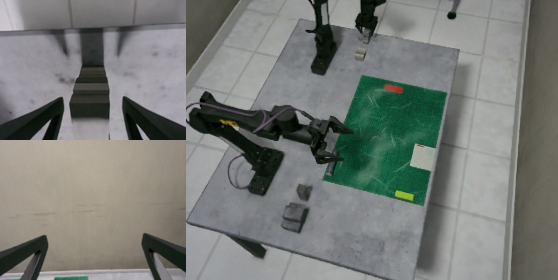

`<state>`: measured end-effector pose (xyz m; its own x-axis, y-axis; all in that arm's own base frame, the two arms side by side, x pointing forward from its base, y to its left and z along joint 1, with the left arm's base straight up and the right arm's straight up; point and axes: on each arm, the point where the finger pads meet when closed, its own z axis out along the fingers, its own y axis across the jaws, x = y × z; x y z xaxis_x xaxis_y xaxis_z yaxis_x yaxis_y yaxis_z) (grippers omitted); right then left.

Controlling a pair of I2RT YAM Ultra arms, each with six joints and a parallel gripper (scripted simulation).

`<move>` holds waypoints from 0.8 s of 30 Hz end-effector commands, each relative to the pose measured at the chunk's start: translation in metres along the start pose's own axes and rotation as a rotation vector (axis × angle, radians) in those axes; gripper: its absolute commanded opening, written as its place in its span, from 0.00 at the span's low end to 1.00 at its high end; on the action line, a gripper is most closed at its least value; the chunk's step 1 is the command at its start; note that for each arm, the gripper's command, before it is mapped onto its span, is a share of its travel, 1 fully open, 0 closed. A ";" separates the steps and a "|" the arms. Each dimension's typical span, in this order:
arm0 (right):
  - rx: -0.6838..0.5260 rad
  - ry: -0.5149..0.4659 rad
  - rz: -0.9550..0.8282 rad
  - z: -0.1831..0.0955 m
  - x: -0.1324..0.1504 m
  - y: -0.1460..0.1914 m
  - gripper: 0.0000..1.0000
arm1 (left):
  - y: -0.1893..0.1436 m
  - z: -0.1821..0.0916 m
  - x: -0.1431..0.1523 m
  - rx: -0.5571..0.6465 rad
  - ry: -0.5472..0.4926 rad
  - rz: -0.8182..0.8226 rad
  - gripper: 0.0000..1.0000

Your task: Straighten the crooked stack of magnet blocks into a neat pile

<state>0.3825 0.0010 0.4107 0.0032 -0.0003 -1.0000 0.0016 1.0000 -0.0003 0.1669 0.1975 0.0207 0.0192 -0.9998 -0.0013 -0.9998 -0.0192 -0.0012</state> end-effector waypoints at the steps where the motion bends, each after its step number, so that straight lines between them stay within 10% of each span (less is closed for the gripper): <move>1: 0.015 -0.044 -0.009 -0.006 -0.023 -0.004 1.00 | -0.002 -0.011 -0.005 0.023 -0.036 0.002 0.62; 21: 0.015 -0.044 -0.009 -0.006 -0.023 -0.004 1.00 | 0.002 0.001 -0.003 -0.008 0.000 -0.018 0.62; 22: 0.015 -0.044 -0.009 -0.006 -0.023 -0.004 1.00 | 0.001 -0.005 0.001 0.010 -0.020 0.008 0.32; 24: 0.015 -0.044 -0.009 -0.006 -0.023 -0.004 1.00 | -0.002 -0.008 -0.002 0.018 -0.029 0.008 0.32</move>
<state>0.3825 0.0010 0.4107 0.0032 -0.0003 -1.0000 0.0016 1.0000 -0.0003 0.1665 0.1970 0.0202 0.0185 -0.9998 -0.0001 -0.9998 -0.0185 -0.0002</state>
